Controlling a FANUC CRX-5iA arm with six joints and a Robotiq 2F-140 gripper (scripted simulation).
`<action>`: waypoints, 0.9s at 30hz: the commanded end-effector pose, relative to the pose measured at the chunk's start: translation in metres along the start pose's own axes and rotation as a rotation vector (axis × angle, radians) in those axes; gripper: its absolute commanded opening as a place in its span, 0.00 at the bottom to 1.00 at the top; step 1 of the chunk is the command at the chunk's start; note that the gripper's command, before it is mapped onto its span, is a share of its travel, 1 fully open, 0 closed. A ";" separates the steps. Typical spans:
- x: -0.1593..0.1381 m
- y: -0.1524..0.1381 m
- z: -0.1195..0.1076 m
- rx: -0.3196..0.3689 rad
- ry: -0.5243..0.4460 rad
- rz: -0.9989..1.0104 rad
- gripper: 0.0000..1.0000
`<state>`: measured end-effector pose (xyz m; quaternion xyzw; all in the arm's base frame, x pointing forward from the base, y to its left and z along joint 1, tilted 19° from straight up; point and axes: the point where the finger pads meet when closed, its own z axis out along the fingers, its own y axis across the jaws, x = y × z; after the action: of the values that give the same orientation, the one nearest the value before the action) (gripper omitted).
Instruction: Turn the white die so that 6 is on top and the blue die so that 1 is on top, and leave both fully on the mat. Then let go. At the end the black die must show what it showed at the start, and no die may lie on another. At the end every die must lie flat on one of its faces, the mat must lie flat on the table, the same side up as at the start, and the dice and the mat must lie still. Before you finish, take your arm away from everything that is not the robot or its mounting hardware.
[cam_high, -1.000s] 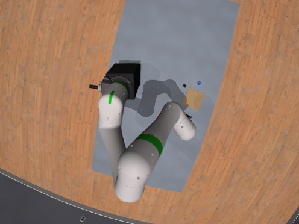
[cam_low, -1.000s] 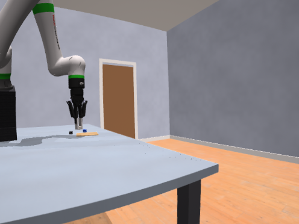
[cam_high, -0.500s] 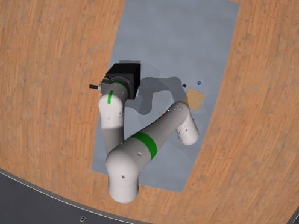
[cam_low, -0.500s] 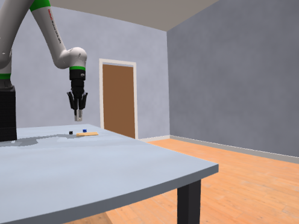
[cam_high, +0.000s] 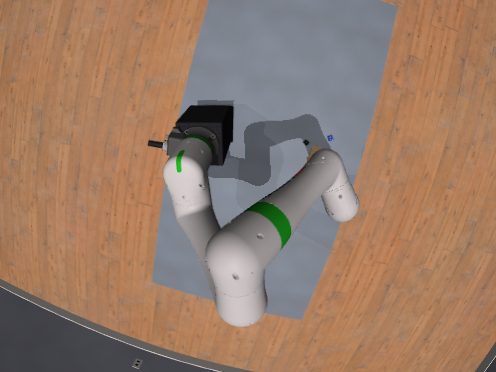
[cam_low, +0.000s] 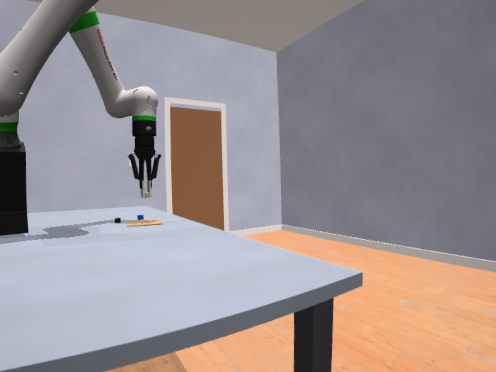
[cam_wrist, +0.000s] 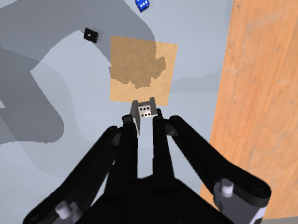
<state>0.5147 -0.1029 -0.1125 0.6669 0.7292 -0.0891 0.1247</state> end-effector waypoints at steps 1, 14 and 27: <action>0.034 0.030 0.002 0.012 -0.018 0.120 0.09; 0.036 0.031 0.002 0.012 -0.018 0.124 0.09; 0.035 0.030 0.023 0.012 -0.018 0.124 0.09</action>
<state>0.5429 -0.0707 -0.1363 0.7106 0.6849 -0.0917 0.1325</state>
